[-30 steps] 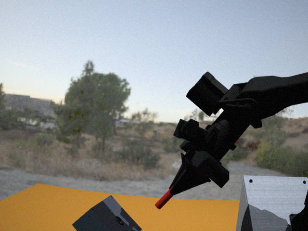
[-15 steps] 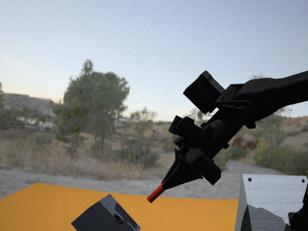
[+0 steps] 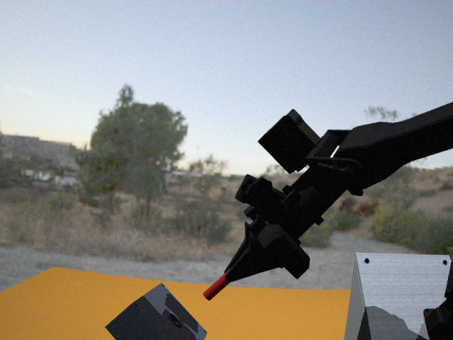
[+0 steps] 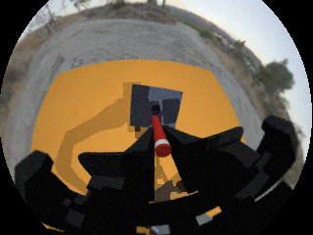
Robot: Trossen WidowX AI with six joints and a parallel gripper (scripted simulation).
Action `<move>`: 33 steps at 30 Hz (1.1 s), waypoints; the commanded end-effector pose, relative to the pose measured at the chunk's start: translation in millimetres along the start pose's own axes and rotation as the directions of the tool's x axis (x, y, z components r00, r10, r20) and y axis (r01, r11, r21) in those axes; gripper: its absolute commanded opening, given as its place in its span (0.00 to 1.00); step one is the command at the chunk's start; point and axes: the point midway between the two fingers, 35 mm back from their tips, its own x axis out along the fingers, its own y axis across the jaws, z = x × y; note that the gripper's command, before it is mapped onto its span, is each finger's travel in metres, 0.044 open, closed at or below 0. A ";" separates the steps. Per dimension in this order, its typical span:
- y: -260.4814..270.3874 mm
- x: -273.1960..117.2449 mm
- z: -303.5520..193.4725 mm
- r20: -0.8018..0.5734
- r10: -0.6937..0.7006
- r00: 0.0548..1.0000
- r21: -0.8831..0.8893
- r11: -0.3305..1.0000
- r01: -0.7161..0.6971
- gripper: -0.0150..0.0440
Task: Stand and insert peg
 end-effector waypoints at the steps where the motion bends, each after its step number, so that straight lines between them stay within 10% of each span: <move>1: -3.8 7.6 -1.9 -0.003 -0.004 1.000 0.010 1.000 0.004 0.25; 33: -6.3 33.6 1.7 0.025 -0.005 1.000 -0.013 1.000 0.005 0.25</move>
